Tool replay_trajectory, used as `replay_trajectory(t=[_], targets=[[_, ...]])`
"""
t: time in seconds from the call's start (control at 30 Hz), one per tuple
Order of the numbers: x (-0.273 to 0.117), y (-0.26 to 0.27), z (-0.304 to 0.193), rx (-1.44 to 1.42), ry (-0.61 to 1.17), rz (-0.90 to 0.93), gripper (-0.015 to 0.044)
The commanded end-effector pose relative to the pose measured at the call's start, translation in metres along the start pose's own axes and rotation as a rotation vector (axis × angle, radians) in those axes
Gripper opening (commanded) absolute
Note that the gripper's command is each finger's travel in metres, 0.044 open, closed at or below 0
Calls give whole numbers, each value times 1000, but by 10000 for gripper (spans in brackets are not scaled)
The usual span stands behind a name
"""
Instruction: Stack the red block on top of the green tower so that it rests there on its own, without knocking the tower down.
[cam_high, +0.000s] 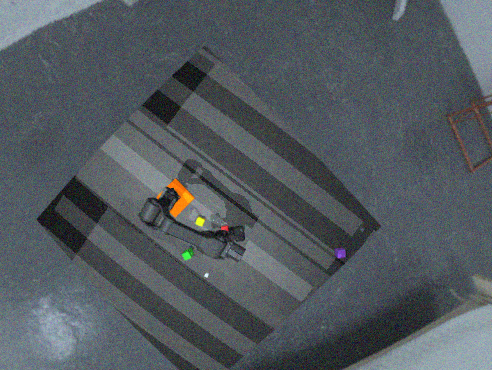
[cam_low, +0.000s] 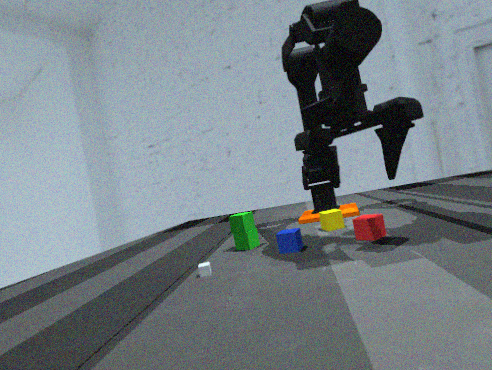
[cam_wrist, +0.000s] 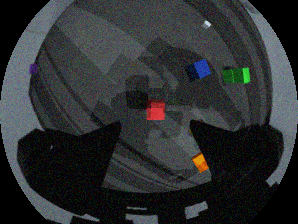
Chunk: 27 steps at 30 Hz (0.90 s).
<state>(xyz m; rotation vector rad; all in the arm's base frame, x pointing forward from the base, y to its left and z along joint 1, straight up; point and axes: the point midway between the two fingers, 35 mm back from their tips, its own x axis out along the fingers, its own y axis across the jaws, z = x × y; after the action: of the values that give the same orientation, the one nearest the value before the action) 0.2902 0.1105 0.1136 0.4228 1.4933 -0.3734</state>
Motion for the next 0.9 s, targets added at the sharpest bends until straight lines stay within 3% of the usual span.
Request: replay_trajectory(t=[0.0,0.87], targets=[[29,-3,-1,5,6,-15,440],[62,-2,0,5,6,-15,440]])
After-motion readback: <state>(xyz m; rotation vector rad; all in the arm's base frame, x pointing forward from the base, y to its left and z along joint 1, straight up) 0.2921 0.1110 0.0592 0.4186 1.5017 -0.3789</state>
